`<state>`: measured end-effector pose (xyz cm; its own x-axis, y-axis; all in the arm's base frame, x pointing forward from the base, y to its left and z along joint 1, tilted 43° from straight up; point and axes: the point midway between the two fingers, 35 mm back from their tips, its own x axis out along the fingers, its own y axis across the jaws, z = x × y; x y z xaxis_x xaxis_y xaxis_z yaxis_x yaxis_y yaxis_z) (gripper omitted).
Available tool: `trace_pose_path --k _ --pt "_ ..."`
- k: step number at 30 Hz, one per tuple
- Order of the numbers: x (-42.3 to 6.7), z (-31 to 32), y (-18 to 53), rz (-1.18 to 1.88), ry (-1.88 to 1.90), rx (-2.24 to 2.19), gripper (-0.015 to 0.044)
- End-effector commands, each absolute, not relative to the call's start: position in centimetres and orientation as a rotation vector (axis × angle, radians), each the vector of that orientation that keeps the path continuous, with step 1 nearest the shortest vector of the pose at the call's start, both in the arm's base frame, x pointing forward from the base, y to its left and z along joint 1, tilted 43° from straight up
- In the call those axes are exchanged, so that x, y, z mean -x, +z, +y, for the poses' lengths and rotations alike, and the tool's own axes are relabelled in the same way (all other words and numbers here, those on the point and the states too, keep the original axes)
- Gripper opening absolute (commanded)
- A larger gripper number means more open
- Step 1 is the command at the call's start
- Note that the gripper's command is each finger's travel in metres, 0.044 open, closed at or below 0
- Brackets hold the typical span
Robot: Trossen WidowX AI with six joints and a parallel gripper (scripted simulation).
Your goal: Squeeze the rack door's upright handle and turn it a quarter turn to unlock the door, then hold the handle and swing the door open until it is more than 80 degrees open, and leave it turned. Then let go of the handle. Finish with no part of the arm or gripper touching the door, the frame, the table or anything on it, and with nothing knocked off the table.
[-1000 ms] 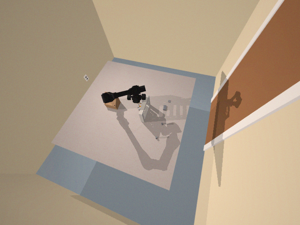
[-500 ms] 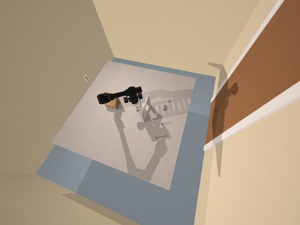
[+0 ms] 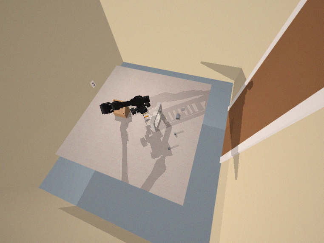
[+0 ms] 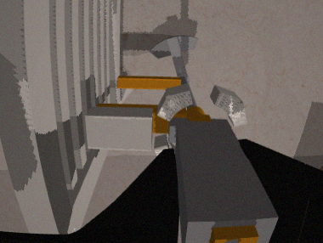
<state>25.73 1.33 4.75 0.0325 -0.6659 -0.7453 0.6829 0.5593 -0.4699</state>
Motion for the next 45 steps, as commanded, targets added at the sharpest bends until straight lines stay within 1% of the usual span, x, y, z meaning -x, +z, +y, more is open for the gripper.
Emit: trace_pose_path --k 1,22,45 --pt "-25.1 0.6 5.4 1.174 -0.990 0.053 0.0010" --pt "-23.4 -2.8 8.3 1.320 -0.802 0.303 0.0010" --pt "-23.0 -6.2 11.4 1.442 -0.600 0.546 0.0010"
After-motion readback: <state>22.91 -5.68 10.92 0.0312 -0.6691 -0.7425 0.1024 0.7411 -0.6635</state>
